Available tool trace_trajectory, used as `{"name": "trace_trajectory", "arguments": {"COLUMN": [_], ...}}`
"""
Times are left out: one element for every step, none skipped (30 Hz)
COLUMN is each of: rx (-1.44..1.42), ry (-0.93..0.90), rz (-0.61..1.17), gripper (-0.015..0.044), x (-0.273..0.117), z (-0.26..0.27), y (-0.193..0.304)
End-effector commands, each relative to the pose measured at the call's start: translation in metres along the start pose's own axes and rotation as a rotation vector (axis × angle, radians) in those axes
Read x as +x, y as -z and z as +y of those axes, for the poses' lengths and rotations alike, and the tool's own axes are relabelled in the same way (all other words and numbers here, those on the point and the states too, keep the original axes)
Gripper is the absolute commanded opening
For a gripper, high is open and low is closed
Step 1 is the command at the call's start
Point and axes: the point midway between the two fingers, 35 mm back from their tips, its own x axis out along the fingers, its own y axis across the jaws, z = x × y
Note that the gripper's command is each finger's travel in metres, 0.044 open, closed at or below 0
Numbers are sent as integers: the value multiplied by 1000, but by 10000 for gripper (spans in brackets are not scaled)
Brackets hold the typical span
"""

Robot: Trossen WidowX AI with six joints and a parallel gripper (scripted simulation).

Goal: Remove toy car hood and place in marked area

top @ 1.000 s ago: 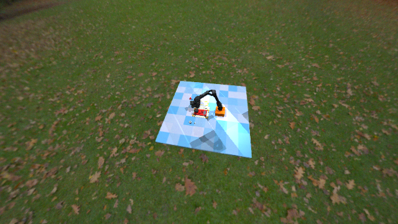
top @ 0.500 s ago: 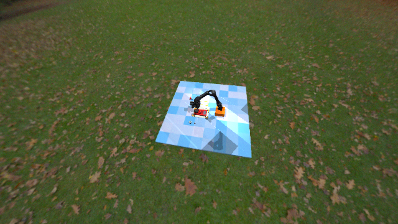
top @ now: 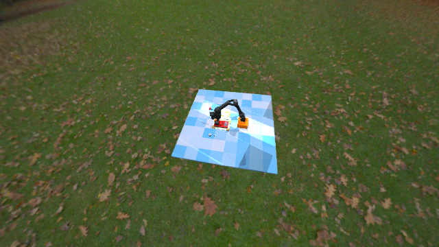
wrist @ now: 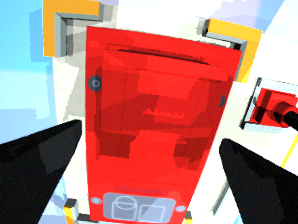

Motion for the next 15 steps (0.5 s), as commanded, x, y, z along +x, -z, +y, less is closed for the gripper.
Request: {"name": "trace_trajectory", "arguments": {"rx": [-5,-5,-5,-5,-5,-5,-5,-5,-5,-5,-5,-5,-5,-5,-5], "ry": [6,6,6,6,6,6,6,6,6,6,6,6,6,6,6], "rz": [5,5,5,5,5,5,5,5,5,5,5,5,5,5,5], "gripper": [440,440,440,440,440,440,440,440,440,440,440,440,440,440,440], "x": [4,4,5,5,6,6,7,7,8,8,9,9,10,10,11], "z": [-1,-1,-1,-1,-1,-1,-1,-1,-1,-1,-1,-1,-1,-1,-1], "y": [1,1,1,1,1,1,1,1,1,1,1,1,1,1,1]}}
